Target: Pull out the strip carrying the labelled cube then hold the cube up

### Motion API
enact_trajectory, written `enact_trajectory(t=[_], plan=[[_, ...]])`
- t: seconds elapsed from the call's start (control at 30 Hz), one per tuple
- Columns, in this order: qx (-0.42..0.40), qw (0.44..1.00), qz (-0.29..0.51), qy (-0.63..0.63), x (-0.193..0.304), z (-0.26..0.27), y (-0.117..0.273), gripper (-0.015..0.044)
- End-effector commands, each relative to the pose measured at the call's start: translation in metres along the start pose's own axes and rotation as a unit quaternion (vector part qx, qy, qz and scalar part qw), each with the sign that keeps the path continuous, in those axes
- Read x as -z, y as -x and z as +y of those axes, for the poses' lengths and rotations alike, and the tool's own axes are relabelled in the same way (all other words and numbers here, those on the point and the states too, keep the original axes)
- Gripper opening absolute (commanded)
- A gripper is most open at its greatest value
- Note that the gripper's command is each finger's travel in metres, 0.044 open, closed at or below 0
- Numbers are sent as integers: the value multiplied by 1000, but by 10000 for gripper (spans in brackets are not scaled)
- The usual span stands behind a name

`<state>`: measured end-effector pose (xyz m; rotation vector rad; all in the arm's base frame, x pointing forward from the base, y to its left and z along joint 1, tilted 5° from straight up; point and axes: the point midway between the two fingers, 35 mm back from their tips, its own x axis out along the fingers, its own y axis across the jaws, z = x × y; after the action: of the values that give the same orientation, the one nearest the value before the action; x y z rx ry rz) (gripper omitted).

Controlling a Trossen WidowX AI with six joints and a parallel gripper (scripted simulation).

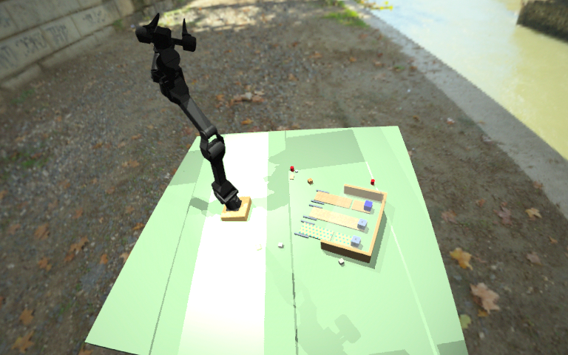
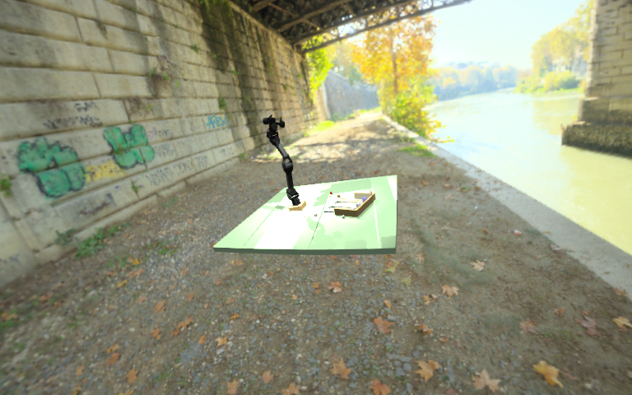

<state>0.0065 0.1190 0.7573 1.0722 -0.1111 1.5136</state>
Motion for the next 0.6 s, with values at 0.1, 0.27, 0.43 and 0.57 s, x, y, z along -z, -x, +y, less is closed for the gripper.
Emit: enact_trajectory(t=[0.1, 0.27, 0.43, 0.57], plan=[[8, 1000, -7, 23, 6, 0, -1, 400], [35, 994, -26, 98, 26, -6, -5, 400], [55, 980, -22, 190, 58, -19, -14, 400], [80, 961, -7, 264, 87, -42, -23, 400]])
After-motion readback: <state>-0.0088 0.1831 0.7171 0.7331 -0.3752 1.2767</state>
